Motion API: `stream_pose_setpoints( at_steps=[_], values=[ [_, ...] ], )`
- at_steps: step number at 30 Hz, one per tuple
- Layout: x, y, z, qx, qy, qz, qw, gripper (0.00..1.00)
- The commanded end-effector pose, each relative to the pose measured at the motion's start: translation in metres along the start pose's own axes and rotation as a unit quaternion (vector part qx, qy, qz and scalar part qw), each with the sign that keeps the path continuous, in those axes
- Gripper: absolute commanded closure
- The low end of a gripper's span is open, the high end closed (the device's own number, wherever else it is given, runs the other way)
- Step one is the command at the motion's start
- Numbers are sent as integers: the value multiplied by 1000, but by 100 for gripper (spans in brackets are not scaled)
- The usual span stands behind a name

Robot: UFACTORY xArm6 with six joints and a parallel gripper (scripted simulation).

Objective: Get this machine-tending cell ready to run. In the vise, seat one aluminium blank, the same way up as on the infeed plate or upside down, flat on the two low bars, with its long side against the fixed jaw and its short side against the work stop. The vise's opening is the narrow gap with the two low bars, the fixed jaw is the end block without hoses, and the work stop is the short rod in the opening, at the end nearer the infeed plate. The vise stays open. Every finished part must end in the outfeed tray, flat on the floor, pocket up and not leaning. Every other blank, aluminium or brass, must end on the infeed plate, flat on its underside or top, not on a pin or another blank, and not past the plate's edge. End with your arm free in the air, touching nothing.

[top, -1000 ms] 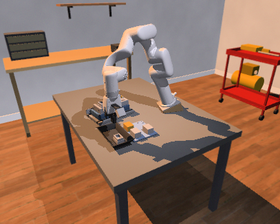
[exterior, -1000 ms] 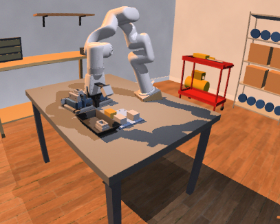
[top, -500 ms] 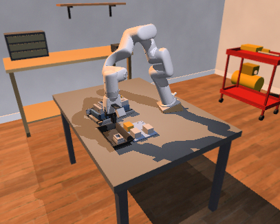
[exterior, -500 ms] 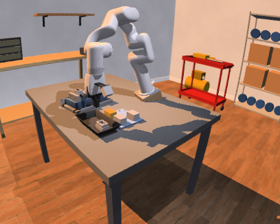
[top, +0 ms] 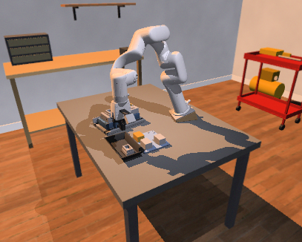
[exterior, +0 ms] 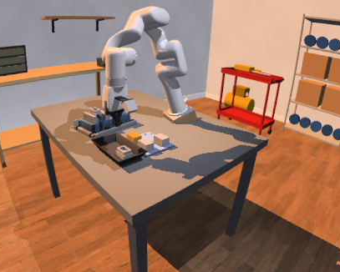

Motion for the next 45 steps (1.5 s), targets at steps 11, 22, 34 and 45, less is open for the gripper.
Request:
stream_pose_setpoints(
  at_steps=[11,22,34,45],
  values=[
    [35,1,0,0,1,-2,1000,100],
    [49,1,0,0,1,-2,1000,100],
    [50,2,-9,0,1,0,1000,100],
    [44,0,-119,0,5,12,1000,100]
  ],
)
Point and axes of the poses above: the point where the finger pads meet when closed, its own x axis back along the fingers, its own y axis across the jaws, z = x × y, the point moved 9 cm from there along x, back along the fingers, and after that the axes turned 4 degrees about -x, right-handed, at the moved point
